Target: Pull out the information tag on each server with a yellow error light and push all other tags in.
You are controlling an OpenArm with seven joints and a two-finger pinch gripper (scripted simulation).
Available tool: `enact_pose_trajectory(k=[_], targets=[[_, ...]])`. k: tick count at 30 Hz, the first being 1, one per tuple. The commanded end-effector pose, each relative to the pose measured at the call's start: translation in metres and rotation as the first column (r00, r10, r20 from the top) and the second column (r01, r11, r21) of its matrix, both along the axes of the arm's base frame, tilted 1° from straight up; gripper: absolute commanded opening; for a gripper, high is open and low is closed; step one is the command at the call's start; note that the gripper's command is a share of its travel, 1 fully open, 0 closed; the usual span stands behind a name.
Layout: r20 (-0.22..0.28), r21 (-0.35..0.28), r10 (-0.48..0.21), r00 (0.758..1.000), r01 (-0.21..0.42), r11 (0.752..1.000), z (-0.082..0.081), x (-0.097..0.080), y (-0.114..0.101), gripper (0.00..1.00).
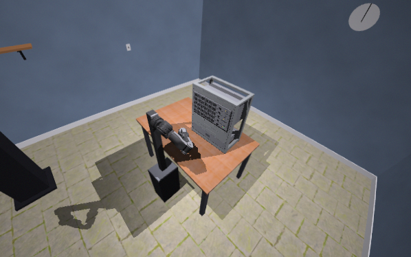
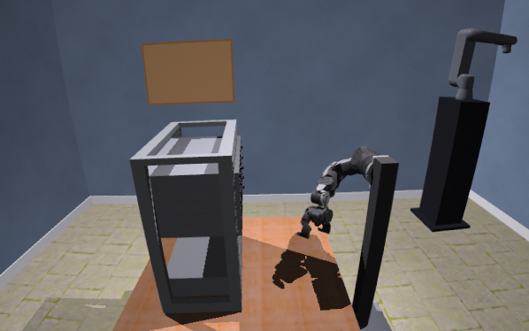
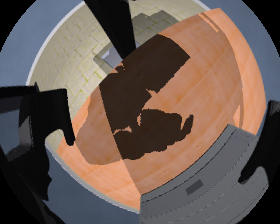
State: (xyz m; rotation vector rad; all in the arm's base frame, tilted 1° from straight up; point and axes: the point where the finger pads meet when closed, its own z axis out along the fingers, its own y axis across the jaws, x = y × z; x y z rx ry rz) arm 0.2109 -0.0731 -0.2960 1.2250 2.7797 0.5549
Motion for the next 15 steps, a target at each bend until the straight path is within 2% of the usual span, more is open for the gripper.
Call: enact_pose_trajectory(k=[1,2,8,12,15], targets=[[0.019,0.022,-0.010,1.000,0.010,1.000,0.003,0.003,0.003,1.00],[0.019,0.022,-0.010,1.000,0.010,1.000,0.003,0.003,0.003,1.00],[0.142,0.128,-0.120,0.983,0.102,0.987,0.026,0.035,0.000,1.00],[0.228,0.205,-0.207,0.951,0.161,0.966,0.045,0.057,-0.007,1.00],[0.292,0.262,-0.275,0.916,0.200,0.944,0.061,0.073,-0.015,1.00]])
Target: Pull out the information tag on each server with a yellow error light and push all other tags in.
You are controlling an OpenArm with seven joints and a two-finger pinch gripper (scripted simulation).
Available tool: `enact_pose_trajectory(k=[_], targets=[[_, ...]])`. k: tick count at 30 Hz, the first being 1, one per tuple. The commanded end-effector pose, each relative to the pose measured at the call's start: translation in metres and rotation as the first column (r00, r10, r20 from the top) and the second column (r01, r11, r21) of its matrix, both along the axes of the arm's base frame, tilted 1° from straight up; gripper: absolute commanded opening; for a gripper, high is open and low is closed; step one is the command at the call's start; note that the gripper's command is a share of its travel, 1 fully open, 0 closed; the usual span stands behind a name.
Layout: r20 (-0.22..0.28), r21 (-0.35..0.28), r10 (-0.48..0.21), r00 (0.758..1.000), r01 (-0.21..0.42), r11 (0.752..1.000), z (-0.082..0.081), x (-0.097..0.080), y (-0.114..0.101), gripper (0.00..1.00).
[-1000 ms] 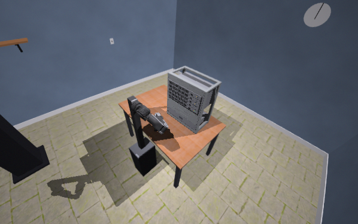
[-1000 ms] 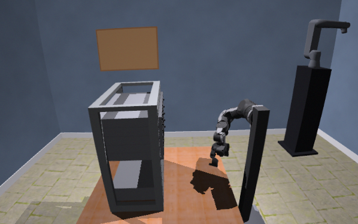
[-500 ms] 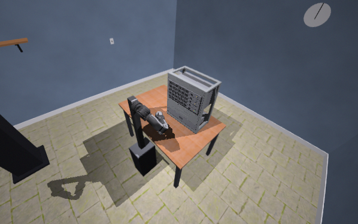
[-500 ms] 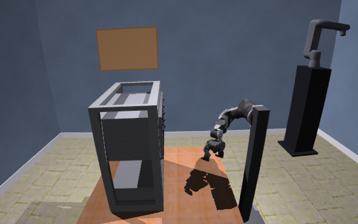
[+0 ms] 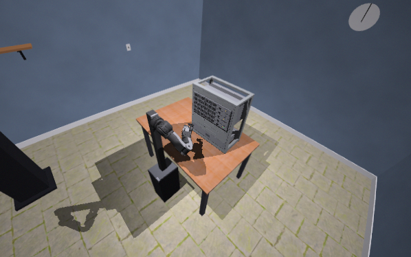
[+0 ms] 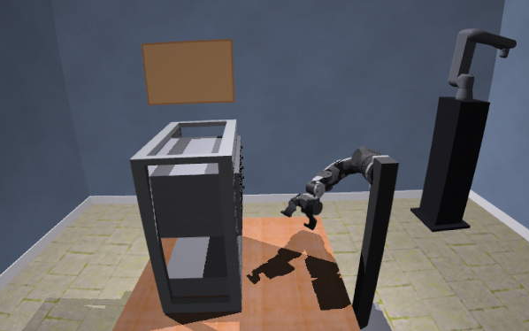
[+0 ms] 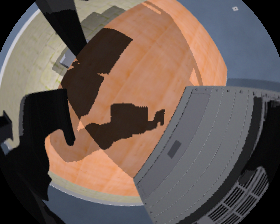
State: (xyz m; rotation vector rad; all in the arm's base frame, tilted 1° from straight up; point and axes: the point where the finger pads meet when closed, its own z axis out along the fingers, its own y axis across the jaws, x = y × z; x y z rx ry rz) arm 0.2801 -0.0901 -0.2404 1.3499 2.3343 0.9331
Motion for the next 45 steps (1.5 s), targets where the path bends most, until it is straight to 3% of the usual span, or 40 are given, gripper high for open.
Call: enact_pose_trajectory(k=[1,2,4,9,14,19,21,30,36,38,45], targets=[[0.055,0.039,-0.031,0.998,0.029,0.999,0.011,0.009,-0.002,1.00],[0.082,0.054,-0.053,0.995,0.049,0.997,0.016,0.014,-0.005,1.00],[0.082,0.054,-0.053,0.995,0.049,0.997,0.016,0.014,-0.005,1.00],[0.213,0.126,-0.165,0.963,0.140,0.982,0.046,0.036,-0.028,1.00],[0.332,0.192,-0.272,0.903,0.218,0.957,0.076,0.051,-0.055,1.00],[0.435,0.248,-0.363,0.824,0.278,0.928,0.105,0.060,-0.084,1.00],[0.435,0.248,-0.363,0.824,0.278,0.928,0.105,0.060,-0.084,1.00],[0.572,0.321,-0.469,0.672,0.343,0.883,0.150,0.062,-0.127,1.00],[0.625,0.348,-0.505,0.595,0.367,0.863,0.170,0.059,-0.147,1.00],[0.625,0.348,-0.505,0.595,0.367,0.863,0.170,0.059,-0.147,1.00],[0.657,0.364,-0.524,0.542,0.380,0.850,0.182,0.056,-0.160,1.00]])
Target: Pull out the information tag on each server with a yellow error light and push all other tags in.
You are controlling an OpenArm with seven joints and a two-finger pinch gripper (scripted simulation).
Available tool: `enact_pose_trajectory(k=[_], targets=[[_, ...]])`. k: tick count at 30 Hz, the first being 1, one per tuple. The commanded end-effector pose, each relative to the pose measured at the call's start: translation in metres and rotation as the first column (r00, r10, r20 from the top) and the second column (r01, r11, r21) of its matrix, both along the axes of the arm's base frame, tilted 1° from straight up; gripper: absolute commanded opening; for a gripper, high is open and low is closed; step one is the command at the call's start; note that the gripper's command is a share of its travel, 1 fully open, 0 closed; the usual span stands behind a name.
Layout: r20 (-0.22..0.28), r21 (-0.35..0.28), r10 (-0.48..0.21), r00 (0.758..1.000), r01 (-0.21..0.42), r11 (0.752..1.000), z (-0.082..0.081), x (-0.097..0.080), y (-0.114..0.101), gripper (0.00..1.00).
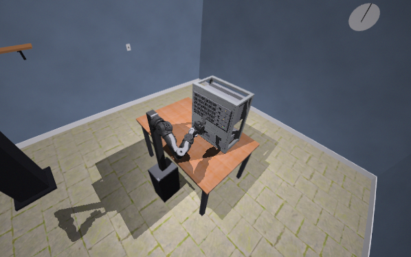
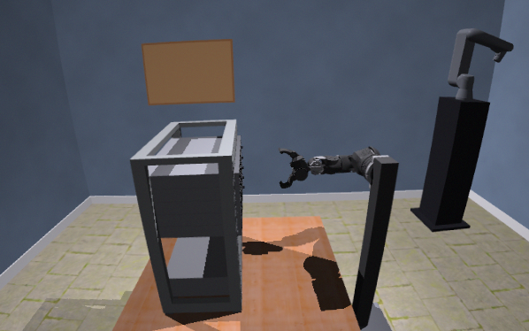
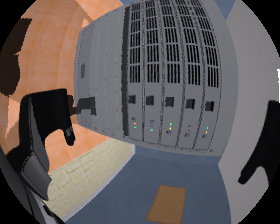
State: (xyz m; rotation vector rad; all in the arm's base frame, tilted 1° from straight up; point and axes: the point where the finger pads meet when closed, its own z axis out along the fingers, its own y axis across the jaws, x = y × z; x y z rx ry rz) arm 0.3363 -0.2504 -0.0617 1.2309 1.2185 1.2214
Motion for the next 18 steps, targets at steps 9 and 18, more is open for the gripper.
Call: enact_pose_trajectory(k=[9,18], targets=[[0.031,-0.005,-0.007,0.999,0.008,1.000,0.0076,-0.0015,-0.0032,1.00],[0.031,-0.005,-0.007,0.999,0.008,1.000,0.0076,-0.0015,-0.0032,1.00]])
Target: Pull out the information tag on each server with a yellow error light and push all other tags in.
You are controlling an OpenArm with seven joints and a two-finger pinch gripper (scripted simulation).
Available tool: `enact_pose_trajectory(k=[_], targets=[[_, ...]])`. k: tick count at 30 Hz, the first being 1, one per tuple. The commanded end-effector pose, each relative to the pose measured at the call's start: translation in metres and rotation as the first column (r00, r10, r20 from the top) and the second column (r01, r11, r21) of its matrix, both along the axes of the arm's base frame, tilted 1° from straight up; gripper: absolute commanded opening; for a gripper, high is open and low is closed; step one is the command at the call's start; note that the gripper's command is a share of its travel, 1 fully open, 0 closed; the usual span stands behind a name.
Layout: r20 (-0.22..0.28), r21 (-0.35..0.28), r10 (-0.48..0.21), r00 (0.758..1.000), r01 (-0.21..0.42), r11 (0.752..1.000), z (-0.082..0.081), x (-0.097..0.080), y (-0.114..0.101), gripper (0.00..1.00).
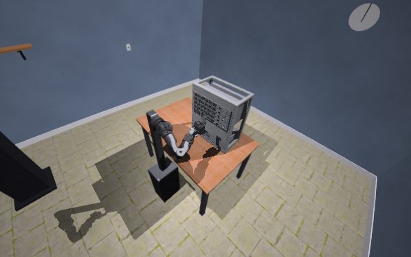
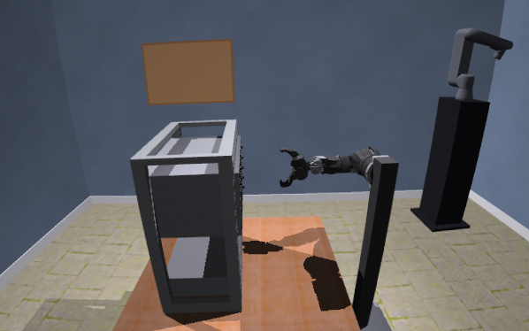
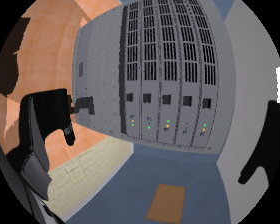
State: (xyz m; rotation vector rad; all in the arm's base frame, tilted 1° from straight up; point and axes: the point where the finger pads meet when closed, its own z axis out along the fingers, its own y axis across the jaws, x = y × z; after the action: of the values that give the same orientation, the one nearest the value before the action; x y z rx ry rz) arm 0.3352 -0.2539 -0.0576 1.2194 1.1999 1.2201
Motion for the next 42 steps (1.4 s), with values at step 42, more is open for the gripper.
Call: enact_pose_trajectory(k=[42], targets=[[0.011,-0.001,0.000,1.000,0.000,1.000,-0.019,0.040,-0.021,1.00]])
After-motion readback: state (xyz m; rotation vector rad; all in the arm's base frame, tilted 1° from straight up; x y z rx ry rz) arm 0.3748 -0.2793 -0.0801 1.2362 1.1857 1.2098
